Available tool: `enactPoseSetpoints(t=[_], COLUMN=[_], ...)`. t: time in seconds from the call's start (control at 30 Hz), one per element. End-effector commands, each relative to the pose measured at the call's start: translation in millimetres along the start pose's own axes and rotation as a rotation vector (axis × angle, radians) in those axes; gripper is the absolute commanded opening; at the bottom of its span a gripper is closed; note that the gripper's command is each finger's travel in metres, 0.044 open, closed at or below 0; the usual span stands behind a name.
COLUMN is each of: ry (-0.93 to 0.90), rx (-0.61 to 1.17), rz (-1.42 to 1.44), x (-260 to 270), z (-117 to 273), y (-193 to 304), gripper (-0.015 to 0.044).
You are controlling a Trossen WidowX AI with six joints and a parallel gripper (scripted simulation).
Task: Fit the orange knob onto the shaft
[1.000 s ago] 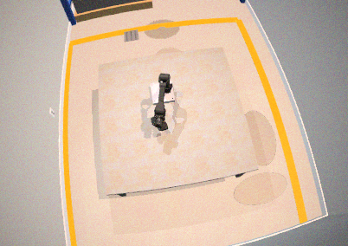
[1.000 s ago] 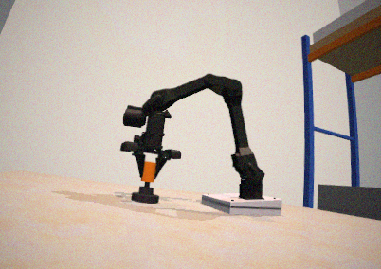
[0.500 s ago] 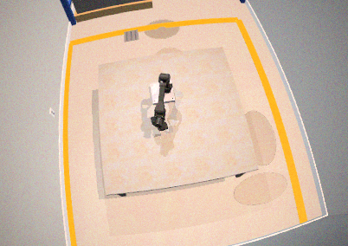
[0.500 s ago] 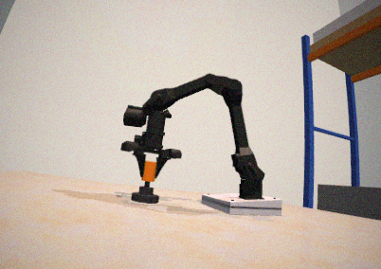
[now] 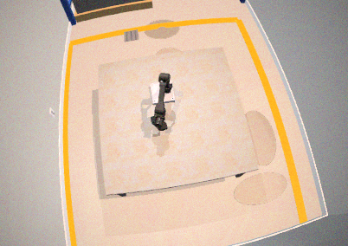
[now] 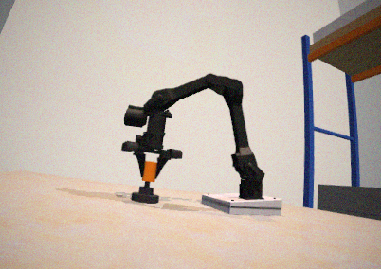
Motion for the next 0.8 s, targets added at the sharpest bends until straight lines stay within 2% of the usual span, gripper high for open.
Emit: enactPoseSetpoints(t=[0.0,0.77], ry=[-0.004,-0.004], rx=[-0.002,-0.002], rz=[-0.004,0.026], x=[1.4,2.4], z=[-1.2,-11.2], y=[-0.7,-1.2], gripper=[0.0,0.0])
Point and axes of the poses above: the point midway between the two fingers, 35 mm back from their tips, its own z axis back along the fingers, its own x axis across the jaws, y = z × x, the point moved 2 cm from there along z, back along the fingers, and after that the axes turned 12 degrees about z, right-handed, at the moved point
